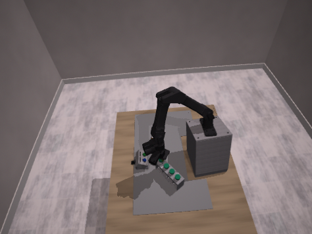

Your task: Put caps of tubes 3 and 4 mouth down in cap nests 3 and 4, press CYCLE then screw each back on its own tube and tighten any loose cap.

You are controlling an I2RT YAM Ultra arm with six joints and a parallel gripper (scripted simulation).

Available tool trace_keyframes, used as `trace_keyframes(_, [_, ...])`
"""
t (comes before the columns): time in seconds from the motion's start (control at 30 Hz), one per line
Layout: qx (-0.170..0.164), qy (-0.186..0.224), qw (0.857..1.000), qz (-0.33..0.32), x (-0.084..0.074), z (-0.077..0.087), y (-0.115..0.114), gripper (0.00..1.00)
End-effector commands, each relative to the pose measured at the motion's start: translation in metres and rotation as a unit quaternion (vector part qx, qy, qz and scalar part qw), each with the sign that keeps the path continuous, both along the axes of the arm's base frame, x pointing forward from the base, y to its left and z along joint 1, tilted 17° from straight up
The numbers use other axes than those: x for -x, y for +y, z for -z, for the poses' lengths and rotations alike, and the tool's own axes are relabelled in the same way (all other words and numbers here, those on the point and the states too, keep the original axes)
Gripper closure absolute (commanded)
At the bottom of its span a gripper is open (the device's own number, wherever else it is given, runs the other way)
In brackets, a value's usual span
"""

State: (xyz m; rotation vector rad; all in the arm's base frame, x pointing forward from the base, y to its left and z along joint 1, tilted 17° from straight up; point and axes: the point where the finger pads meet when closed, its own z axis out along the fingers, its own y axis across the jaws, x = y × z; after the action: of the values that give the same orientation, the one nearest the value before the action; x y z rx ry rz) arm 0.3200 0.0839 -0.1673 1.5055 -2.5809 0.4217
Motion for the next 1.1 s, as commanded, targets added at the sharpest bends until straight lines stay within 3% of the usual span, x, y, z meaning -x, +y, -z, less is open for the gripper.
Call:
trace_keyframes(0.0, [-0.004,-0.008,1.0,-0.002,-0.0058,-0.0034,0.0043,1.0])
trace_keyframes(1.07, [-0.004,-0.008,1.0,-0.002,-0.0031,-0.0027,0.0059,1.0])
